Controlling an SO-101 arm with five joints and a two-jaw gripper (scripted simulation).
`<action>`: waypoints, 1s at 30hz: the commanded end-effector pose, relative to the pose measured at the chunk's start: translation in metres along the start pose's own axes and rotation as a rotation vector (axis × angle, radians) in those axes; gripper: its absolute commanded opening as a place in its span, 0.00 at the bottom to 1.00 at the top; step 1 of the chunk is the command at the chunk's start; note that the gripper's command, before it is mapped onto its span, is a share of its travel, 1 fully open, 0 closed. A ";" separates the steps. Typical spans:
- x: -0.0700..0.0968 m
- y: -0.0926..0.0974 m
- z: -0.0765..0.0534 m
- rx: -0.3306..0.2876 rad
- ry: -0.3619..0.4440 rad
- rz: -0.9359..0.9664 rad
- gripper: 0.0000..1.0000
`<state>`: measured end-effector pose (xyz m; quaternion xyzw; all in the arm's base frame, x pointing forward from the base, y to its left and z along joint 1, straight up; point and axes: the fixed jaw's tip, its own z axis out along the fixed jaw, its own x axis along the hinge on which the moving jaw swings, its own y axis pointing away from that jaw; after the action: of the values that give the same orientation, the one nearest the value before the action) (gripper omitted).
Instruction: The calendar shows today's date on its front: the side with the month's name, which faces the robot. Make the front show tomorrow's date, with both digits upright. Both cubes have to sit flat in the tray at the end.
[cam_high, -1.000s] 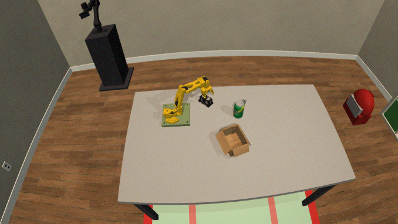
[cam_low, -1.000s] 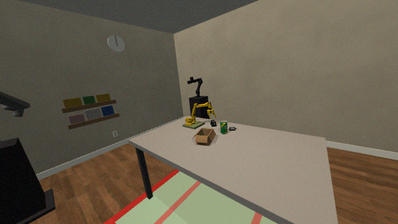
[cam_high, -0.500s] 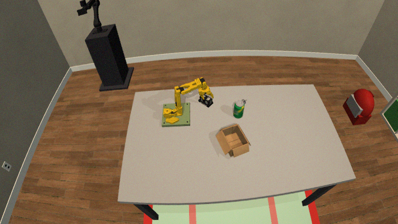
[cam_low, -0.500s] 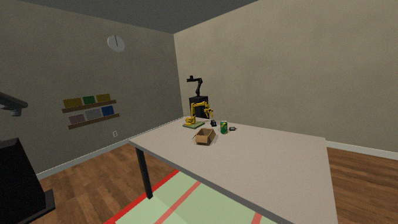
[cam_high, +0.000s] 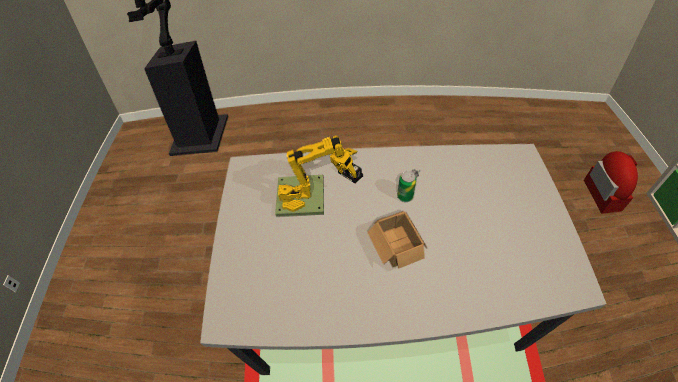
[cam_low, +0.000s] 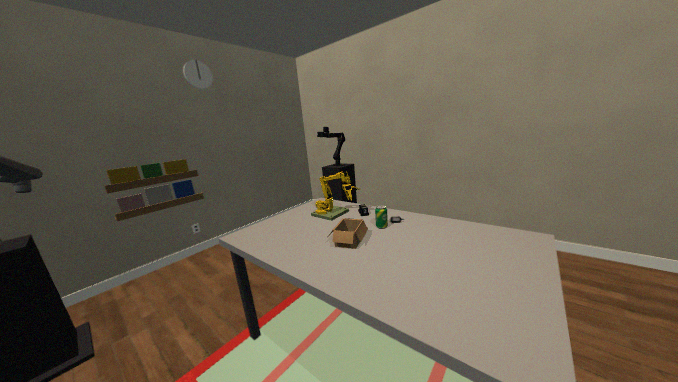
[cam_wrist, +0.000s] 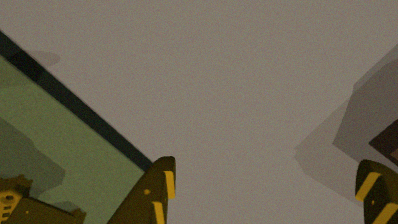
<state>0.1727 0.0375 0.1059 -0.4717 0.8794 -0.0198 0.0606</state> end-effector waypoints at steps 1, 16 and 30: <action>0.012 0.002 -0.005 0.022 -0.016 0.200 0.36; 0.037 0.009 -0.006 0.054 -0.044 0.690 0.36; 0.047 0.013 -0.005 0.067 -0.060 0.912 0.36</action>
<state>0.1384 0.0068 0.1062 -0.0572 0.9931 -0.0070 0.1026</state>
